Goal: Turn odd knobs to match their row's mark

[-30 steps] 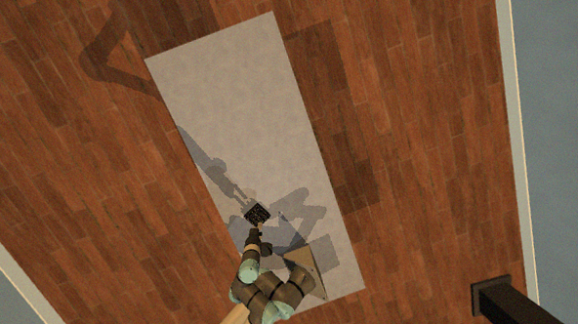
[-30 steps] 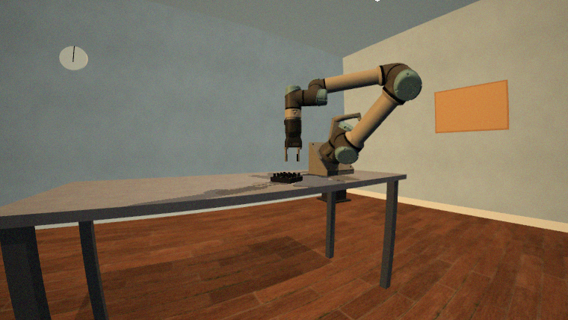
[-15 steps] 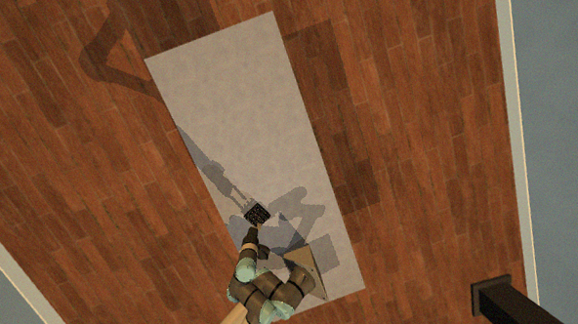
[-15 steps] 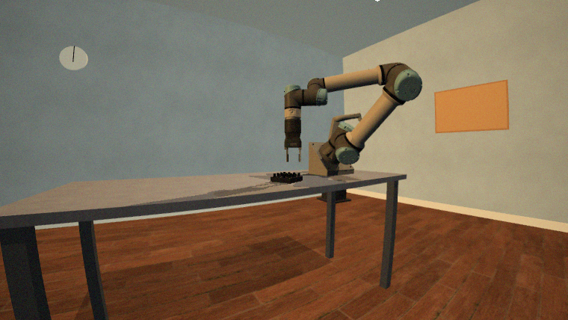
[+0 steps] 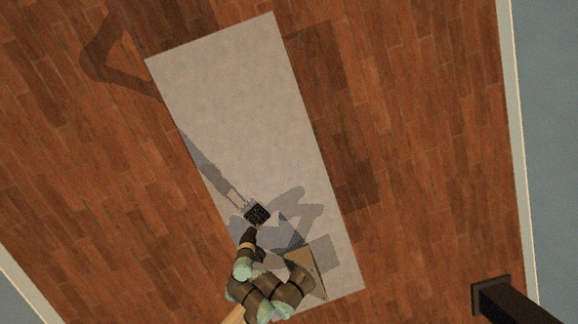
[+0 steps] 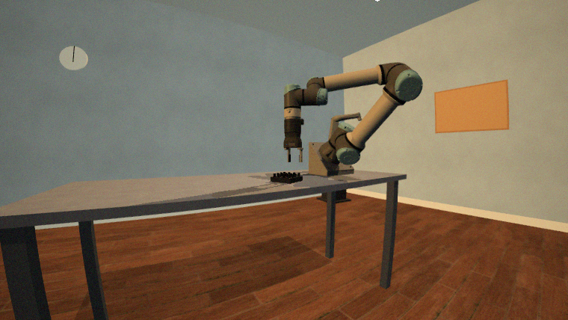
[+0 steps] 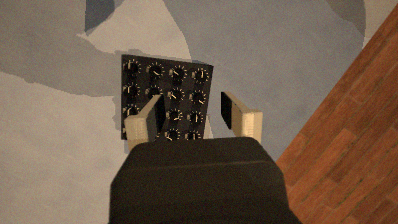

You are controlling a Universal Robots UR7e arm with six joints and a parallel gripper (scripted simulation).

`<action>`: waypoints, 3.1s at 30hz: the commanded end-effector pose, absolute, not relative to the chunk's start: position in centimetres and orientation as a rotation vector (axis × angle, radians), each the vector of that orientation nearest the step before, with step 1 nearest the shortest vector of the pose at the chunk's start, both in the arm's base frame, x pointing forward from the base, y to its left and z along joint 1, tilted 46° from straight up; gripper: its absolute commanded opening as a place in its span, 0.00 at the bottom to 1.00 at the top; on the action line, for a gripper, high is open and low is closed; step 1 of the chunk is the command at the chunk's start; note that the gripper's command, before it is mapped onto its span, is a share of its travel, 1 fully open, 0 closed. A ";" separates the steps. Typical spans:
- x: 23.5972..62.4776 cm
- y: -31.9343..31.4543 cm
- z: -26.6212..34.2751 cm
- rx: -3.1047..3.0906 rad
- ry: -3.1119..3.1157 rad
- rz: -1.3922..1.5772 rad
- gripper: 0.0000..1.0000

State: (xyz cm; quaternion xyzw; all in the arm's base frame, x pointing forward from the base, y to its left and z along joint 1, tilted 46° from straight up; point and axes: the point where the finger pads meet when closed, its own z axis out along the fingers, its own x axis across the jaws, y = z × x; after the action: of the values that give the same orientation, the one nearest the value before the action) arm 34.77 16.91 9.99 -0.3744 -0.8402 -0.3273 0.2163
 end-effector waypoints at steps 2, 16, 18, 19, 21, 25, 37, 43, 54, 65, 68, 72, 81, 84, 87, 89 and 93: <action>34.9 17.3 10.4 -1.158 -2.250 -0.860 1.00; 34.9 17.7 10.7 -1.242 -2.184 -0.827 1.00; 34.9 17.7 10.7 -1.248 -2.180 -0.825 1.00; 34.9 17.7 10.7 -1.250 -2.178 -0.824 1.00; 34.9 17.7 10.7 -1.252 -2.176 -0.823 1.00; 34.9 17.7 10.7 -1.254 -2.175 -0.822 1.00; 34.9 17.8 10.7 -1.254 -2.174 -0.822 0.46; 34.9 17.8 10.7 -1.254 -2.174 -0.822 0.46; 34.9 17.8 10.7 -1.254 -2.174 -0.822 0.46; 34.9 17.8 10.7 -1.254 -2.174 -0.822 0.46; 34.9 17.8 10.7 -1.254 -2.174 -0.822 0.46; 34.9 17.8 10.7 -1.254 -2.174 -0.822 0.46; 34.9 18.1 10.4 -1.255 -2.174 -0.822 0.46; 34.8 18.3 10.2 -1.255 -2.174 -0.822 0.46; 34.8 18.5 10.0 -1.255 -2.174 -0.822 0.46; 34.8 18.7 9.8 -1.255 -2.174 -0.822 0.46; 34.7 18.9 9.6 -1.255 -2.174 -0.822 0.46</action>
State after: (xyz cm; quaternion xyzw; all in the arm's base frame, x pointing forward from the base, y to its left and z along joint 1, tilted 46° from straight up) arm 34.74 18.57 9.94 -0.4600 -0.7975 -0.3013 0.2482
